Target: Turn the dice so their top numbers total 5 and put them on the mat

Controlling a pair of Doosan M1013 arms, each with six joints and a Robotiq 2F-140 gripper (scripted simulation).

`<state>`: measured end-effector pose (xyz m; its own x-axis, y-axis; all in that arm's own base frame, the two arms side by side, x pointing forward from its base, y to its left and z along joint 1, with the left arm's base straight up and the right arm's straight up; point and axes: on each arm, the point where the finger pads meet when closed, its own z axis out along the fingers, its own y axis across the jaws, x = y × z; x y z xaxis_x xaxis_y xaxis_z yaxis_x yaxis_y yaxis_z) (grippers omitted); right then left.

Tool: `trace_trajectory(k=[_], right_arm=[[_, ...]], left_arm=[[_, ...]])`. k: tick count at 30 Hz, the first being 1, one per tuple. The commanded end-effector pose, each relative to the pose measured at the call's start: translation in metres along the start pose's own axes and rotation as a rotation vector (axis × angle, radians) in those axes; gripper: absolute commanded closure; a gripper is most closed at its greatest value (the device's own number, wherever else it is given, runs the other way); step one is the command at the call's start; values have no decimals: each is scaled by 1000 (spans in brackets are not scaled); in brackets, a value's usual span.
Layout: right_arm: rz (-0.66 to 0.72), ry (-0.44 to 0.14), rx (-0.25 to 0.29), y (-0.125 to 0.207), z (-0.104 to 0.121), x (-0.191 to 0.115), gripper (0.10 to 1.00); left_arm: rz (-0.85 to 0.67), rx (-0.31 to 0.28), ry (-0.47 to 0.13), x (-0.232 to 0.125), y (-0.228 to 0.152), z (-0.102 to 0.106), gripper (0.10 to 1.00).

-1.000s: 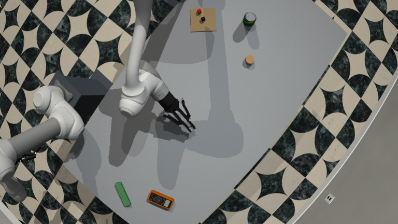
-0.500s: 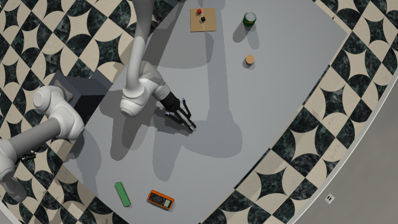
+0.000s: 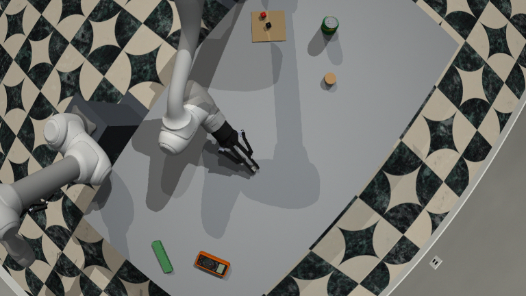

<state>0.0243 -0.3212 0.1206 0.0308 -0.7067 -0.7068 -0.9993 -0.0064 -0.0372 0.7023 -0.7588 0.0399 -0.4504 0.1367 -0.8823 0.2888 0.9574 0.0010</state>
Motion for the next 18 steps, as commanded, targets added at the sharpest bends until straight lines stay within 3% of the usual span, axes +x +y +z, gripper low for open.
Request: trace_trajectory(k=[1,18], right_arm=[[0,1,0,0,0,0,98],[0,1,0,0,0,0,98]], left_arm=[[-1,0,-1,-1,0,0,914],[-1,0,-1,0,0,1,914]])
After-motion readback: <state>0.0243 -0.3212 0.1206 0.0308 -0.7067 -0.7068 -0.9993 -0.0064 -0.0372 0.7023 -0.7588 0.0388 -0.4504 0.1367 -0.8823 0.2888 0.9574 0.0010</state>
